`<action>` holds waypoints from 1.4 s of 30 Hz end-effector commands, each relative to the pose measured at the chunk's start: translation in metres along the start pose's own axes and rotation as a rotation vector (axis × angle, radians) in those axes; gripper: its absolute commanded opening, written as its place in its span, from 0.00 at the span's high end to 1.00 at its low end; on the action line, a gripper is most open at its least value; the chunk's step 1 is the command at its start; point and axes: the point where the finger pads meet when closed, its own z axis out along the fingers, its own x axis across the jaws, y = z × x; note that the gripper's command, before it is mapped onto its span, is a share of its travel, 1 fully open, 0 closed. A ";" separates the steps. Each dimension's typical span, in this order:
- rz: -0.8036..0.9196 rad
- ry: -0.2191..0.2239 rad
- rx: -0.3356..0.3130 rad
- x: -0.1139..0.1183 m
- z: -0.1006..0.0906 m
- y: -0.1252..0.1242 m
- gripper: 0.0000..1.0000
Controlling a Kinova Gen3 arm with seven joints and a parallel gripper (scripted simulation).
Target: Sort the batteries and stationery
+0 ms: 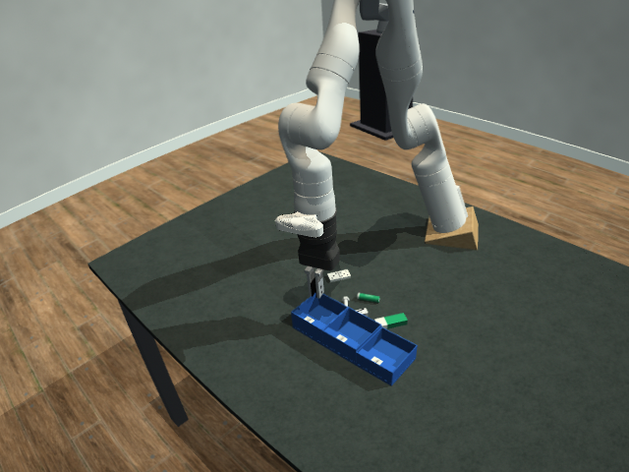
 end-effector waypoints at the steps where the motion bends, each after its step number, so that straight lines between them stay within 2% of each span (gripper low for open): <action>1: 0.098 0.017 0.006 -0.009 0.001 -0.002 0.69; 2: 0.098 0.017 0.006 -0.009 0.001 -0.002 0.69; 5: 0.244 0.017 0.006 -0.009 0.001 -0.002 0.69; 13: 0.237 0.019 0.007 -0.009 0.000 -0.003 0.69; 34: 0.228 0.015 0.004 -0.009 0.052 -0.002 0.69; 42: 0.228 0.015 0.005 -0.009 0.061 -0.002 0.69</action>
